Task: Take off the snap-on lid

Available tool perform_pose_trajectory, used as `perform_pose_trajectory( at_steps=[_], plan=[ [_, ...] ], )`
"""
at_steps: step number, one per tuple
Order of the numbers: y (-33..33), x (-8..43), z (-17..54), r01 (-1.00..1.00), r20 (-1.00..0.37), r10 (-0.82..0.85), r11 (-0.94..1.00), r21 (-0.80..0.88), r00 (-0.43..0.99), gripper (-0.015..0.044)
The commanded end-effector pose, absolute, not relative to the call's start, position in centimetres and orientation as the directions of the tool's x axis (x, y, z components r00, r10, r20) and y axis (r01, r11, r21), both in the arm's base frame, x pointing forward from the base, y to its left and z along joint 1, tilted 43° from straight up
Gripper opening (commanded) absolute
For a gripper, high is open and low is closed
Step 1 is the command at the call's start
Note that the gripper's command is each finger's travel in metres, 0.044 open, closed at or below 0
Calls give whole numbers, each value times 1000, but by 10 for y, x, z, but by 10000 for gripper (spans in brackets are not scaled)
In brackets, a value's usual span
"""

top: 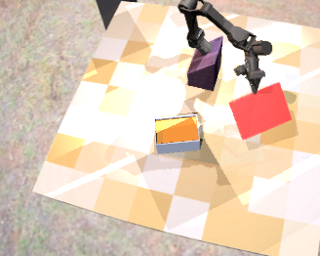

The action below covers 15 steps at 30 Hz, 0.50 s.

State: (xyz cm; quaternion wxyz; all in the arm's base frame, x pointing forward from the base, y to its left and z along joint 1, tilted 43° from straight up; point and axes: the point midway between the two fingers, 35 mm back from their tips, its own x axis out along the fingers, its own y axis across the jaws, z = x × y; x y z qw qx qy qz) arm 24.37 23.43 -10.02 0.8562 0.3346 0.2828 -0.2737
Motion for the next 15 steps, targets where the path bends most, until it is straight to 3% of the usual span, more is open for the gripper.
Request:
perform_pose_trajectory(
  at_steps=[1,15],
  plan=[
    [231,244,-102,654,-663,-278,628,423,696,0],
    [221,244,-111,654,-662,-278,628,423,696,0]
  ],
)
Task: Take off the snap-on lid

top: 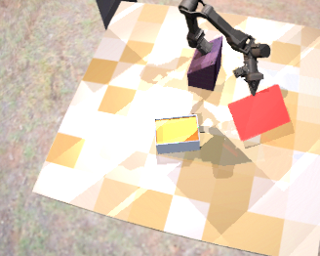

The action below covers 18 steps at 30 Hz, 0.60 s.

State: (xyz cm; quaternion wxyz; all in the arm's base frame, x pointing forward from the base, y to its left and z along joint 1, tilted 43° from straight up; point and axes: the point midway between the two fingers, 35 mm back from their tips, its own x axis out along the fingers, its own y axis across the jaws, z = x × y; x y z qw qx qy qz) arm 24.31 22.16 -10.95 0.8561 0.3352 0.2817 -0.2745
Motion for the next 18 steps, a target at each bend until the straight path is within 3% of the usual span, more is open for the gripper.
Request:
perform_pose_trajectory(
  at_steps=[1,18],
  plan=[
    [221,244,-111,654,-662,-278,628,423,696,0],
    [212,243,-122,653,-662,-278,628,423,696,0]
  ],
)
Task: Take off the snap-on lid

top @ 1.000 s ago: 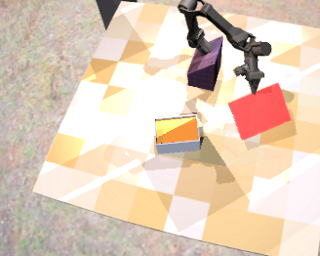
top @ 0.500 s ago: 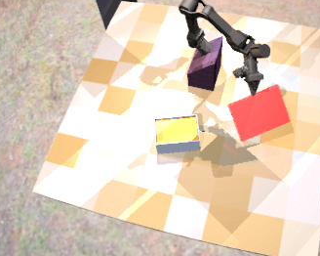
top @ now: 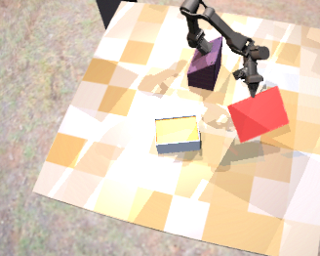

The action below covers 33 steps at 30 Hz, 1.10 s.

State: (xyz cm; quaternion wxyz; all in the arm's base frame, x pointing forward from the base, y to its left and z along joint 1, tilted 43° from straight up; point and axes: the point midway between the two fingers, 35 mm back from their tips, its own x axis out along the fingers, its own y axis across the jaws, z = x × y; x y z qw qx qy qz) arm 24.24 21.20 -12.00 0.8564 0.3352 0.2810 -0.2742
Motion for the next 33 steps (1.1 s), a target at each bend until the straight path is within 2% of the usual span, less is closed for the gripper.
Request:
perform_pose_trajectory(
  at_steps=[1,33],
  plan=[
    [211,243,-122,653,-662,-278,628,423,696,0],
    [194,242,-141,653,-662,-279,628,423,696,0]
  ],
)
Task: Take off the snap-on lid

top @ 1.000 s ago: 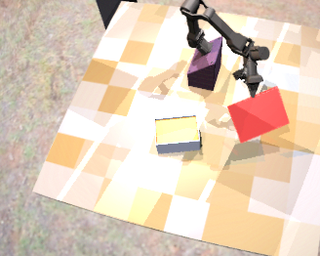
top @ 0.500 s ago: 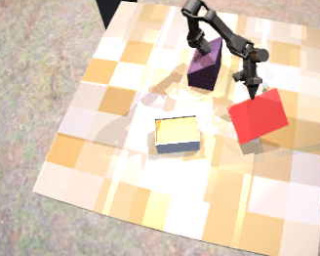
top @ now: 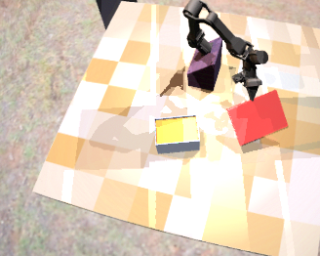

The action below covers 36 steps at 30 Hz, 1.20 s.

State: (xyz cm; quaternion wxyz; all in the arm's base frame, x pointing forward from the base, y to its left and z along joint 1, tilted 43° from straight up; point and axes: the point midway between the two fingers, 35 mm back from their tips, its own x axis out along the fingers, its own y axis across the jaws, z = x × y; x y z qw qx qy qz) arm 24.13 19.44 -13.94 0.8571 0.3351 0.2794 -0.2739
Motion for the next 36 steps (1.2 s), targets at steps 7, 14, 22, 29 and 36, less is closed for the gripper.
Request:
perform_pose_trajectory(
  at_steps=[7,14,22,29,36],
  plan=[
    [190,241,-146,653,-662,-279,628,423,696,0],
    [186,241,-150,653,-661,-279,628,423,696,0],
    [182,241,-154,653,-661,-279,628,423,696,0],
    [178,240,-159,653,-661,-279,628,423,696,0],
    [175,240,-163,653,-661,-279,628,422,696,0]
  ],
)
